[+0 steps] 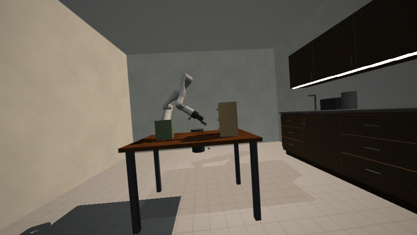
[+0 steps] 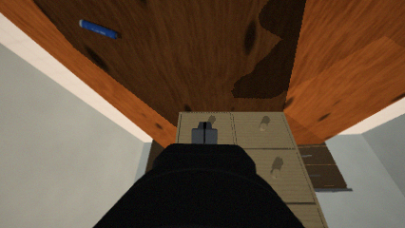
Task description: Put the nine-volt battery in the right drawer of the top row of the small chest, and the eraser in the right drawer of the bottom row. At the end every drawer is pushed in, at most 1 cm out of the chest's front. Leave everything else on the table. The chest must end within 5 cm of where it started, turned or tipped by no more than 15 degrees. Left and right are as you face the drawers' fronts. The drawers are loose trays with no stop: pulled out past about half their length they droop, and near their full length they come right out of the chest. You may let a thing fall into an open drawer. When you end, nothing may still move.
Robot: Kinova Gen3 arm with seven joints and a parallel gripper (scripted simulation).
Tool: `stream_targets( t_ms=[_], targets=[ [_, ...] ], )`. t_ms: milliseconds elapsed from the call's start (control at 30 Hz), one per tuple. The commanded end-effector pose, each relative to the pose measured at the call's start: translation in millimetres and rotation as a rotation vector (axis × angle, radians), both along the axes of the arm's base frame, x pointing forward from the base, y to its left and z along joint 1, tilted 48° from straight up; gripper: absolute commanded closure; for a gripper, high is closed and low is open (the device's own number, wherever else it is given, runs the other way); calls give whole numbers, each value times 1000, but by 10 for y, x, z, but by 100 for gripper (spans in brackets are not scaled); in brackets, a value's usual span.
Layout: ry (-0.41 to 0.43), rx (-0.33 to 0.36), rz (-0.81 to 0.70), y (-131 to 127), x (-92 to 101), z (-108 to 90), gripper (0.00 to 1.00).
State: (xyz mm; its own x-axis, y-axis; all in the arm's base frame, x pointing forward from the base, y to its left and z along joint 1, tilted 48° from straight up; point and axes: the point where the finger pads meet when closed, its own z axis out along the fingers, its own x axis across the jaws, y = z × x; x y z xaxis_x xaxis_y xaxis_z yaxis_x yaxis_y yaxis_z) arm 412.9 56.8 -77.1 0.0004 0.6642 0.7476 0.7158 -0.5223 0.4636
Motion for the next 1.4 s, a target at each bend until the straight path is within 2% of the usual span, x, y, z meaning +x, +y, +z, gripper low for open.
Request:
stream_targets(
  t_ms=[0,1367],
  targets=[
    [-5,-11,8,-58,47,53,100],
    [193,-12,229,-291,-99,264,100]
  ],
)
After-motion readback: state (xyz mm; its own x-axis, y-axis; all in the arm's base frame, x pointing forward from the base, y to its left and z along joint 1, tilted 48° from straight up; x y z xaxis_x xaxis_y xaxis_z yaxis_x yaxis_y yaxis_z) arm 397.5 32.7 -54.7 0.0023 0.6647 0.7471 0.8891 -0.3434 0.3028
